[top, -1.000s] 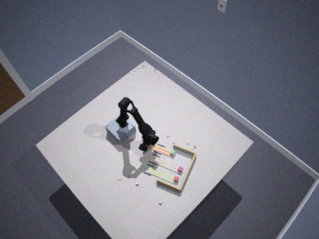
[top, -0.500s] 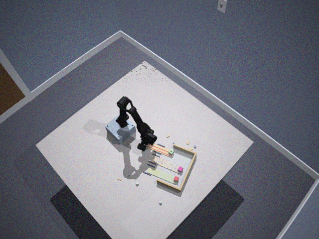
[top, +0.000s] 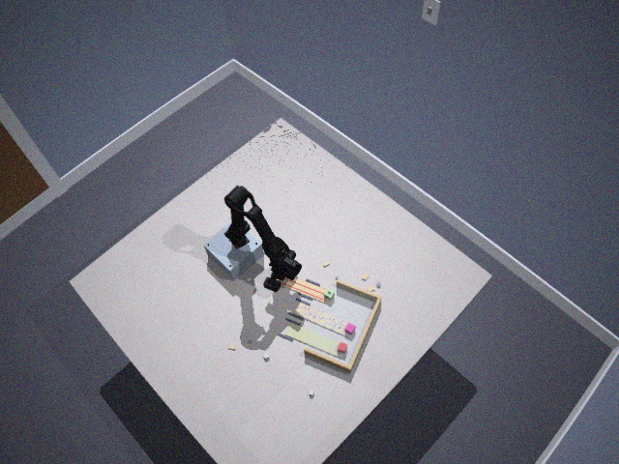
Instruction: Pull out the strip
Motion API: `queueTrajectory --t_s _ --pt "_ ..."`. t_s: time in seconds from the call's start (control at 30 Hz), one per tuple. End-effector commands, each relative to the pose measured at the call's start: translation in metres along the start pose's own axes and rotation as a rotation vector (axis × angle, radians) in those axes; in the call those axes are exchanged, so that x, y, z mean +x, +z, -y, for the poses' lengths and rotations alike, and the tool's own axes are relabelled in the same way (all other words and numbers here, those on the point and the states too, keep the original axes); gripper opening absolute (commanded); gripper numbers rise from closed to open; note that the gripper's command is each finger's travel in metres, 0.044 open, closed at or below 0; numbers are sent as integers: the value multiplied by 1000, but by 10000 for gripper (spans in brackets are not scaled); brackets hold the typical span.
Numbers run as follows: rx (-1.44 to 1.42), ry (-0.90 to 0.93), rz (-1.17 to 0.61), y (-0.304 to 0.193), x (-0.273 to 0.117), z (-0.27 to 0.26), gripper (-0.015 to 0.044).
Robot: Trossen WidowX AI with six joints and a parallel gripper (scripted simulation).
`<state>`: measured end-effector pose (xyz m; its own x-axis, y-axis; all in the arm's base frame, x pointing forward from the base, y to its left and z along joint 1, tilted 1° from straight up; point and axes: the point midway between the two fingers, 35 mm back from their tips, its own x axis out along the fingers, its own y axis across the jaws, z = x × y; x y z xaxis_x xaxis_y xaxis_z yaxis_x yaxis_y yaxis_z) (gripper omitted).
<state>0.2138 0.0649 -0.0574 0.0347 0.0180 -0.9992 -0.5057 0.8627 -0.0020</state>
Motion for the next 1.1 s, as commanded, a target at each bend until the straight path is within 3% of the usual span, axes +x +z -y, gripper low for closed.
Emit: queueTrajectory --t_s 0.0,1.07 --pt "-3 6 -37 -18 4 -2 0" --pt "-3 6 -39 -43 3 -2 0"
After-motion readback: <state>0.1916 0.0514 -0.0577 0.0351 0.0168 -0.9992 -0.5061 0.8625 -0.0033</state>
